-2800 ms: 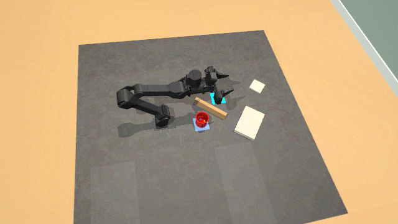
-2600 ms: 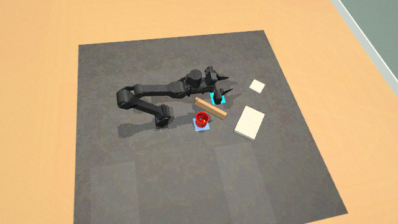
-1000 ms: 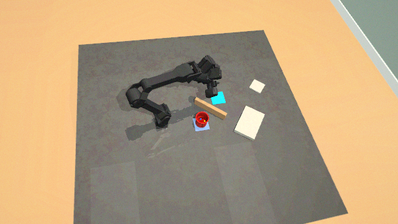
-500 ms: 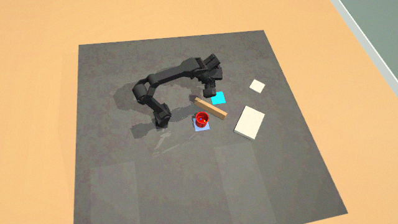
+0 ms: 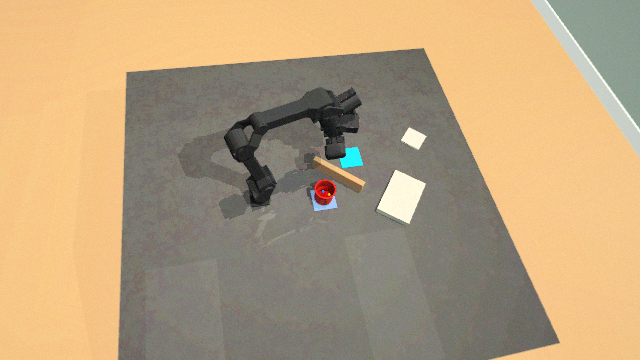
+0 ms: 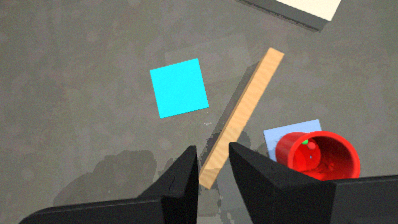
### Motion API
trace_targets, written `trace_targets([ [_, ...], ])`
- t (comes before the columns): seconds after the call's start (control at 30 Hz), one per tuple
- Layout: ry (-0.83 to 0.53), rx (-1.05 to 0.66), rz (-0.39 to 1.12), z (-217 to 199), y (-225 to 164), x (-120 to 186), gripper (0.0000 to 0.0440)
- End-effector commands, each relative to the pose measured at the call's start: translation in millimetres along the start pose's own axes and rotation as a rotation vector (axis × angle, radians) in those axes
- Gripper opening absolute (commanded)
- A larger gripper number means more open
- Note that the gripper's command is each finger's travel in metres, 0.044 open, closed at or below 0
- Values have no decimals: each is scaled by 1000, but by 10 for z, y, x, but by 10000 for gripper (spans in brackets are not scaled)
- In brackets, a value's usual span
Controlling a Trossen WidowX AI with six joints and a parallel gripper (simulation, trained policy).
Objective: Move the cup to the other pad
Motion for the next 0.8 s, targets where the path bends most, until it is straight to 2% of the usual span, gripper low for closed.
trace_targets([
  [0.0,-41,18,50,-25,9,-13,94],
  [0.77,-209,52,305,-312,-66,-249,98],
])
Point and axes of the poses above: the point midway between the two fingers, 35 mm back from their tips, its own x axis back along the fingers, its own z axis across the jaws, y = z × x, the point moved 6 cm from there along x, back along the fingers, and after that the axes turned 5 degrees about -x, right-handed, at the moved point
